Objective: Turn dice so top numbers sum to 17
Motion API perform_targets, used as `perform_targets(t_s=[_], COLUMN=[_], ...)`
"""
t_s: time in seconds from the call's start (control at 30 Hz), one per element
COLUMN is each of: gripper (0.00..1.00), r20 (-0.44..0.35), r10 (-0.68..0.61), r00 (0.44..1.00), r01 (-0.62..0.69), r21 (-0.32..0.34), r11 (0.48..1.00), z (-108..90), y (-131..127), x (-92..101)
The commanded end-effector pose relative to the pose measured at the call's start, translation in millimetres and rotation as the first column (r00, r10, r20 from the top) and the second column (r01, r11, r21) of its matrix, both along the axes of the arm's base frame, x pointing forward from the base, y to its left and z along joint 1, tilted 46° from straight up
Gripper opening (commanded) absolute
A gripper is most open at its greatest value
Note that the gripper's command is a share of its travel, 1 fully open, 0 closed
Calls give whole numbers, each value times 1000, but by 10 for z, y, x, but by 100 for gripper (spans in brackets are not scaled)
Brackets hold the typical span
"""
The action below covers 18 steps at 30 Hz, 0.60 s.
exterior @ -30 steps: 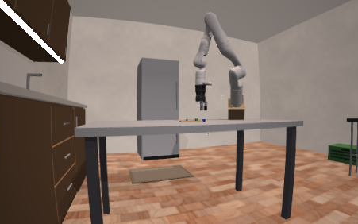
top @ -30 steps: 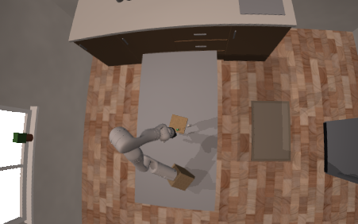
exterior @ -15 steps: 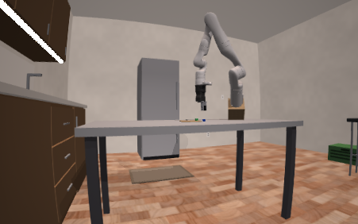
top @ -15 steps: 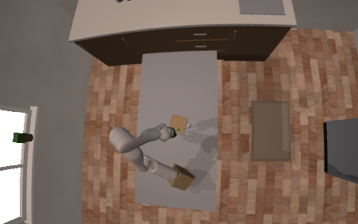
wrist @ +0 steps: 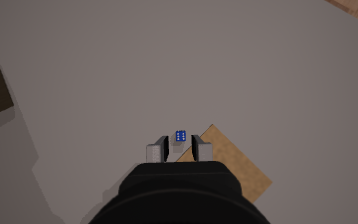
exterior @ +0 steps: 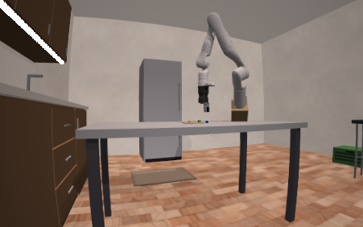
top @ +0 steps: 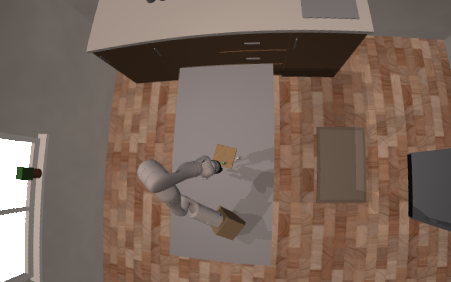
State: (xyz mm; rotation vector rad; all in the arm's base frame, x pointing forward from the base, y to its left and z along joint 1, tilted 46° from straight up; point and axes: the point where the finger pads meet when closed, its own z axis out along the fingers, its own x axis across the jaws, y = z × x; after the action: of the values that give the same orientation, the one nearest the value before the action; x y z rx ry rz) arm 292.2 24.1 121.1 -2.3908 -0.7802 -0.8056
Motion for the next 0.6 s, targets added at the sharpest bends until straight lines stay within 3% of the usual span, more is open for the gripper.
perform_targets(t_s=[0.0,0.57], gripper=[64,64], r20=[0,0], r10=[-1,0], r00=[1000,1000], r01=[1,0], r21=[0,2], r11=[1000,1000], z=[0,-16], y=[-3,12], x=[1,10])
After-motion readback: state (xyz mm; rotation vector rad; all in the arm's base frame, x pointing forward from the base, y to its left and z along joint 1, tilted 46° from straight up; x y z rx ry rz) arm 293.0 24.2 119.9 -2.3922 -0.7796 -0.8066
